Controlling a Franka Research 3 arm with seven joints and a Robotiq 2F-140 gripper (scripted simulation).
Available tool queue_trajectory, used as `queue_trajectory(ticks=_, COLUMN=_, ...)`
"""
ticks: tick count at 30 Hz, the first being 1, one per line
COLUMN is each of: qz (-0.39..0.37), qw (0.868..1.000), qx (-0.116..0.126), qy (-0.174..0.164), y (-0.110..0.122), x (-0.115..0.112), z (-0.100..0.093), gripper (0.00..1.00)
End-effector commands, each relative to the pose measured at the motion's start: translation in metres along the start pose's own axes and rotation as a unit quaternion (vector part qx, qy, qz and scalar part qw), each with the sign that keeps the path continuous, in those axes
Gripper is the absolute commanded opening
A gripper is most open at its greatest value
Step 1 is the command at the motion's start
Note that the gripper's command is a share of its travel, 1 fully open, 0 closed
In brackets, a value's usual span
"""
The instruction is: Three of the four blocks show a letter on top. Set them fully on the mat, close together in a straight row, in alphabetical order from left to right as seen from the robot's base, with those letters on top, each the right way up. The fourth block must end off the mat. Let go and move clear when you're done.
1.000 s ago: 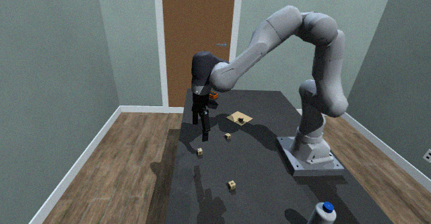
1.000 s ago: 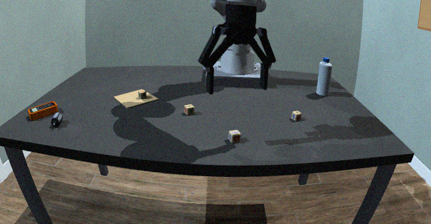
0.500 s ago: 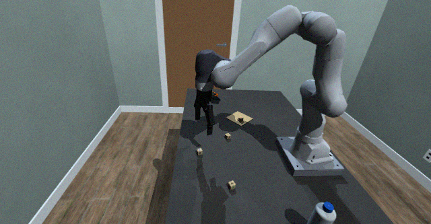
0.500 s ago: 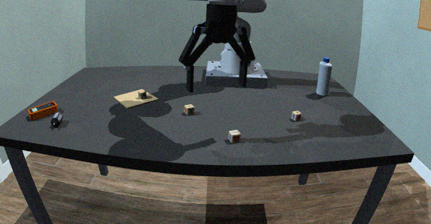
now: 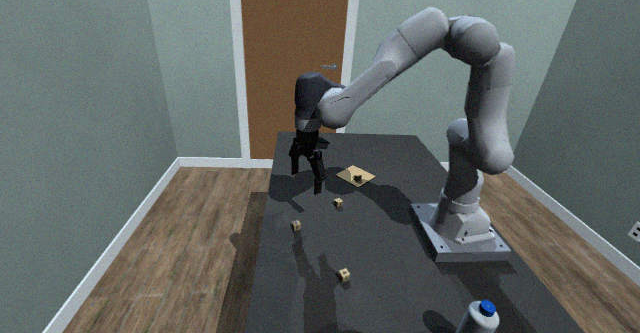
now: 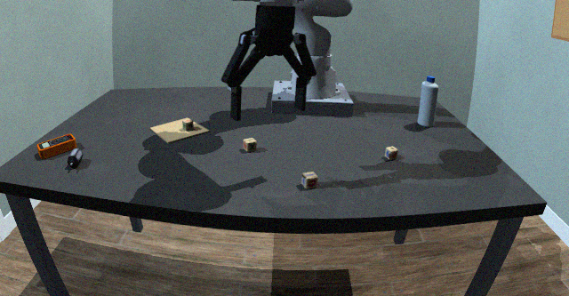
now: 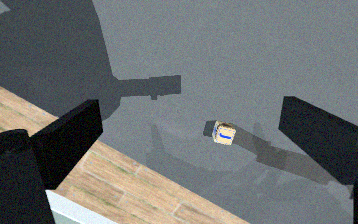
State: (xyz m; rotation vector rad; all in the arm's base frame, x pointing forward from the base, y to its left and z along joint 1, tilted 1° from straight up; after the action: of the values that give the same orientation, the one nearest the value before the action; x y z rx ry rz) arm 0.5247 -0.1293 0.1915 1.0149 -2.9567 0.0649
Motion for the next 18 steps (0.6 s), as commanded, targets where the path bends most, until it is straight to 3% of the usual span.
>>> queue_trajectory(ticks=1, qz=-0.069, qw=0.998, qx=0.0, qy=-0.005, y=-0.006, x=0.008, z=0.0, gripper=1.0)
queue_trajectory(ticks=18, qz=-0.154, qw=0.988, qx=0.002, qy=-0.002, y=-0.023, x=0.047, z=0.002, gripper=1.0)
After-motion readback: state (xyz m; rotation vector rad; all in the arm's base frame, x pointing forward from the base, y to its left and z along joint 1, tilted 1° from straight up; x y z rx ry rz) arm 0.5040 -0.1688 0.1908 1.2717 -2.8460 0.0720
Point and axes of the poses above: the point where the finger pads meet when closed, its own z axis out along the fingers, its own y axis across the jaws, x = y × z, the point moved 8 cm from there along -z, back along the fingers, and after that the axes turned 5 degrees about -z, right-handed, at the moved point
